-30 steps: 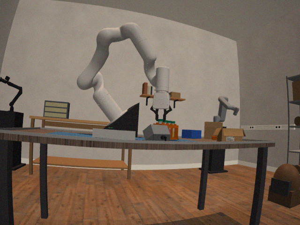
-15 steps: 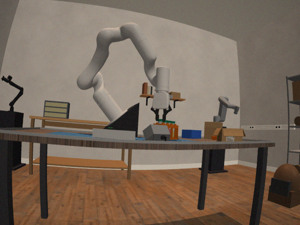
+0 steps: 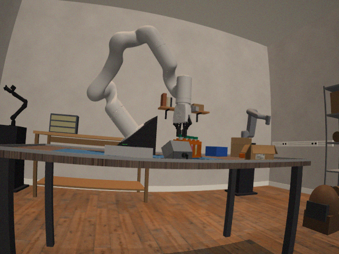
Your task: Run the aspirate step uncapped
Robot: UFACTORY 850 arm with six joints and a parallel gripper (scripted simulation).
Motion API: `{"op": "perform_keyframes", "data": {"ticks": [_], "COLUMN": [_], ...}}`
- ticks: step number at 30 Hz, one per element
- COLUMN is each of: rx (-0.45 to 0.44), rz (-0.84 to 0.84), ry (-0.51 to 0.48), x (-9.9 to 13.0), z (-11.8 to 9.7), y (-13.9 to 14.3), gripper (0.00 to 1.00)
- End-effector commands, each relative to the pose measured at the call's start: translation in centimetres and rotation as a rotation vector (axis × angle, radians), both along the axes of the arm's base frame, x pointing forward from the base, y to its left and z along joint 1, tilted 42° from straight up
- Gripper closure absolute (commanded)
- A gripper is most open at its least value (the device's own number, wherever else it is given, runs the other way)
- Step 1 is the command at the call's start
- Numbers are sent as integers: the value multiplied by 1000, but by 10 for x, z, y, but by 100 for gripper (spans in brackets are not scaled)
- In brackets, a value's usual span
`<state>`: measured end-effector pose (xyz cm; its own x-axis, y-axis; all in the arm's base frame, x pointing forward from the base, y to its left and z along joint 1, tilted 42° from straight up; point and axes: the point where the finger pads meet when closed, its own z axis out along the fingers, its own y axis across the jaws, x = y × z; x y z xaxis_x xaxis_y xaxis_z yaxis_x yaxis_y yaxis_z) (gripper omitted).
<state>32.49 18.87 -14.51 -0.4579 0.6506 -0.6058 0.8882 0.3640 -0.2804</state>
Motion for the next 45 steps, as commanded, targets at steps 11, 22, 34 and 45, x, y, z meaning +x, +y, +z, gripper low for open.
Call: {"op": "perform_keyframes", "data": {"ticks": [11,22,34,45], "rx": [10,4,-13,-25], "rz": [-105,-15,283,480], "ry": [-108,-29,238,414], "x": [0,0,0,0], "z": [0,1,1,1], "y": [0,1,1,1], "gripper": [54,54,54,54]}}
